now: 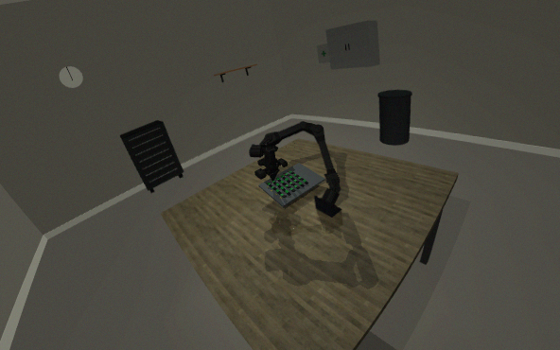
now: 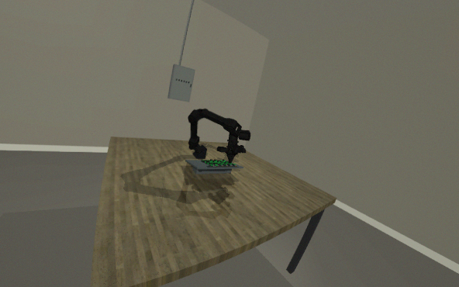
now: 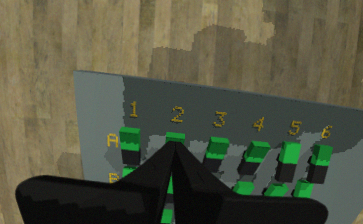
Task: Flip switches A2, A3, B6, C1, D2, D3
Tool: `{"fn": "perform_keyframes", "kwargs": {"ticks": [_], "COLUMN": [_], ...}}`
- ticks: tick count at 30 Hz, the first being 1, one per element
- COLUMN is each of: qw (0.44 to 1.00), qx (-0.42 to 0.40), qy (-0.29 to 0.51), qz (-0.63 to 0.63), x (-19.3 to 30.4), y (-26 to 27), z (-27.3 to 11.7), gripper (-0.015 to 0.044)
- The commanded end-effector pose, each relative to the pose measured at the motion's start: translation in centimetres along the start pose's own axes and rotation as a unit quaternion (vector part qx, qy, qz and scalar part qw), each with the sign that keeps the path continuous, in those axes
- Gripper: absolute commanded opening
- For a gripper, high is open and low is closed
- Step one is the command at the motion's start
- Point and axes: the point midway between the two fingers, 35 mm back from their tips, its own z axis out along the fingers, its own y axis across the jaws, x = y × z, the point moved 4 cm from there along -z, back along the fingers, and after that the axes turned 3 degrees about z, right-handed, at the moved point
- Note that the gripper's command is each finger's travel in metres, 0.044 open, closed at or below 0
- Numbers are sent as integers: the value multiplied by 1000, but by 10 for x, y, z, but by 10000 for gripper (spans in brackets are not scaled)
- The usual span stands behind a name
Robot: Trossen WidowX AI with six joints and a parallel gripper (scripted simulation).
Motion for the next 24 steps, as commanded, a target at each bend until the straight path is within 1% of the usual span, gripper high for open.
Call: {"fn": "perform_keyframes", "kwargs": {"ticks": [1, 24], "qw": [1000, 1000], "qx": [3, 3], "qy": [0, 0], "qz": [-4, -4], "x": [1, 0], "y": [0, 0], "z": [2, 5], "gripper": [0, 0]}}
